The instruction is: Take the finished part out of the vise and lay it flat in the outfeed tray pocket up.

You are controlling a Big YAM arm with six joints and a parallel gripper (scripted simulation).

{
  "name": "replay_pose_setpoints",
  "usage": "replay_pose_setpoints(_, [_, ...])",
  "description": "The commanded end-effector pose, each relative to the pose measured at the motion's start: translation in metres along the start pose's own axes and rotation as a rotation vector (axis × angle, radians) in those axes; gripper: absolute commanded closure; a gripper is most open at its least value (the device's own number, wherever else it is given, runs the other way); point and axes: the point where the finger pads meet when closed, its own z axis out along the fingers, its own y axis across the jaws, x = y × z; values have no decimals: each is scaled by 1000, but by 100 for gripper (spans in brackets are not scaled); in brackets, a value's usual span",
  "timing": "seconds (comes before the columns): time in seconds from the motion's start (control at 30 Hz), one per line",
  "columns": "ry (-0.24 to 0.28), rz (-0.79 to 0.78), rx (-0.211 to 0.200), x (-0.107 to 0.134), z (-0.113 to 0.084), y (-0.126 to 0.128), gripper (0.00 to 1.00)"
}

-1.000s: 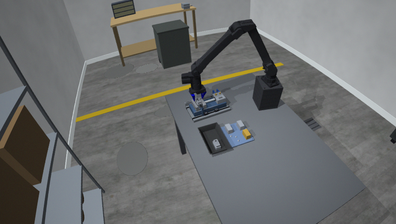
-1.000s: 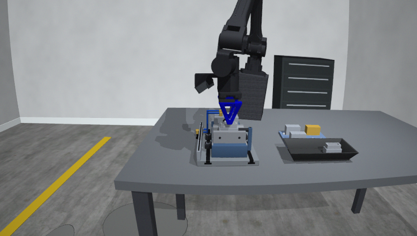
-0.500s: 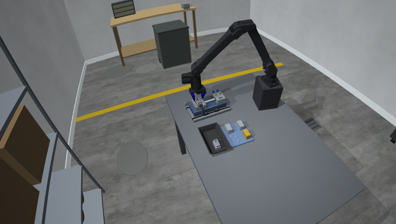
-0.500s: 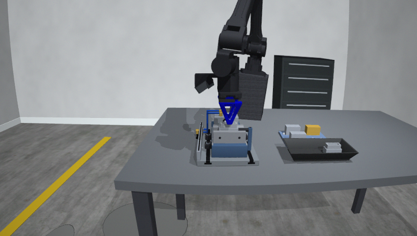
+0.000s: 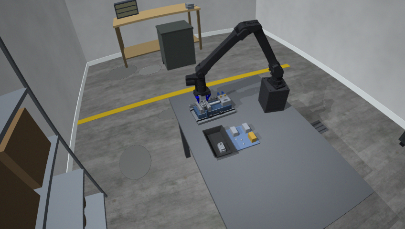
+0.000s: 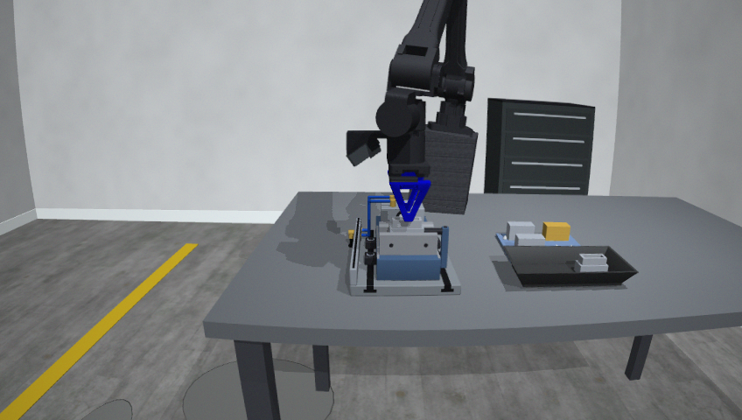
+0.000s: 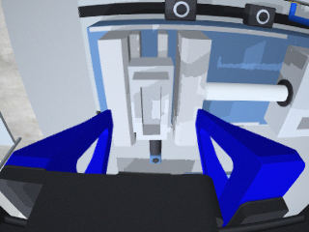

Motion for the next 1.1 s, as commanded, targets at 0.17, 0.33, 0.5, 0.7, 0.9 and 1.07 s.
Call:
replay_pose_setpoints(0.17, [-14, -8, -46, 0, -16, 27, 36])
replay_pose_setpoints(0.33, [-14, -8, -45, 0, -15, 27, 36])
replay_pose_setpoints(0.5, [-14, -8, -44, 0, -13, 27, 36])
replay_pose_setpoints(0.7, [-14, -9, -46, 0, -8, 28, 36])
replay_pose_setpoints(0.9, [-16, -9, -51, -1, -7, 29, 36])
replay_pose_setpoints(1.07, [-16, -9, -52, -1, -6, 29, 36])
